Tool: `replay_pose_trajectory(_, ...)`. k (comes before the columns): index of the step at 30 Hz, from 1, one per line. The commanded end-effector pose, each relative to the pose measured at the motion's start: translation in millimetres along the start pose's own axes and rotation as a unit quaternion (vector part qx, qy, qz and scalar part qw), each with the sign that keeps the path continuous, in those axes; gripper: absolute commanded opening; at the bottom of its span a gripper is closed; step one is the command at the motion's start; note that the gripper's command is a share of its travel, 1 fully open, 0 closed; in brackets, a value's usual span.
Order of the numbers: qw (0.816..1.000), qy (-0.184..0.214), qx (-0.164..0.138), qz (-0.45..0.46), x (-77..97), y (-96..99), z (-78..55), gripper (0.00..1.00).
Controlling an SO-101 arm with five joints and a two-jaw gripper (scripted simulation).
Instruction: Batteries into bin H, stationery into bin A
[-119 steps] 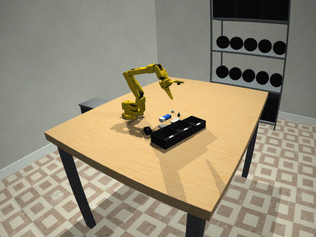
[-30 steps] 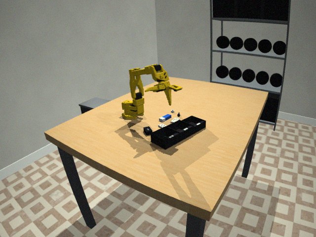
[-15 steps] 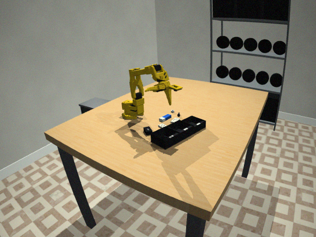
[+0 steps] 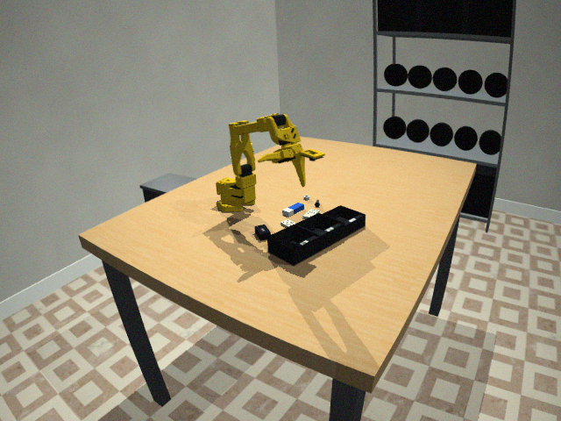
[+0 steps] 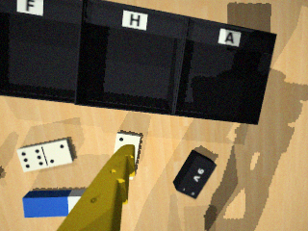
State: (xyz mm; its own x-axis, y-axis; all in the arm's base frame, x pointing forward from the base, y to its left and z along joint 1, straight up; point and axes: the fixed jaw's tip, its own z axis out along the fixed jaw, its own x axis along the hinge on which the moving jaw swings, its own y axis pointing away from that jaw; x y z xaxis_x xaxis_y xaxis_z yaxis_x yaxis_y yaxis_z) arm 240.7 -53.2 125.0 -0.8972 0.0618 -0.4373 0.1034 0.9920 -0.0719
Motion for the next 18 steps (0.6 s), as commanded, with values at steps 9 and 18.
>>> replay_pose_trajectory(9,0.999,-0.036,0.010,0.003,-13.9,-7.4,-5.1,1.00)
replay_pose_trajectory(18,0.995,-0.086,0.045,0.015,-41.0,-38.8,8.2,1.00)
